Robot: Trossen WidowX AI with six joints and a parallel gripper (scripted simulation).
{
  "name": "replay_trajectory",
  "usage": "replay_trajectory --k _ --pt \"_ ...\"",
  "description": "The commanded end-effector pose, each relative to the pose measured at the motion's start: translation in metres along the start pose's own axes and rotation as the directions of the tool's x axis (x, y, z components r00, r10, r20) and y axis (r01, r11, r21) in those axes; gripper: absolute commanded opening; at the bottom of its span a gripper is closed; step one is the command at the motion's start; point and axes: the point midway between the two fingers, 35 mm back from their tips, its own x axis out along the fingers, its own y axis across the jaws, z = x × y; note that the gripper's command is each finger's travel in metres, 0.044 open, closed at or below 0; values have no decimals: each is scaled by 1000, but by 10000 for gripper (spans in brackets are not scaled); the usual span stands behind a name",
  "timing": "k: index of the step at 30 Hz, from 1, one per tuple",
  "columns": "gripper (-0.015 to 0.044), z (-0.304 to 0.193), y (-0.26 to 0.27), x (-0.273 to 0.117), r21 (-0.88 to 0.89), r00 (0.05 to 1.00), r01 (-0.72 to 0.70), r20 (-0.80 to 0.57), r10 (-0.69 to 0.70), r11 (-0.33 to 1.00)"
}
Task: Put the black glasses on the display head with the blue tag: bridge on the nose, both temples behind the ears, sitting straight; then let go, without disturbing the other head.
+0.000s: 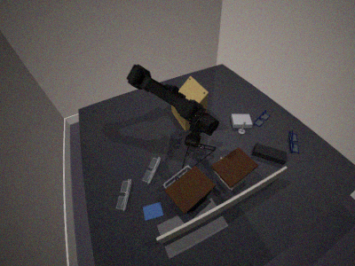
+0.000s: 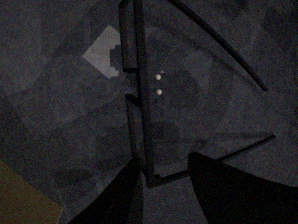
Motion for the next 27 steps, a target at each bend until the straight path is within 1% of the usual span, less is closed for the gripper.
replay_trajectory --k 1,27 --pt "120 -1 3 9 -14 1000 -3 -11 2 1000" --pt "120 -3 8 50 -15 1000 -1 -14 1 1000"
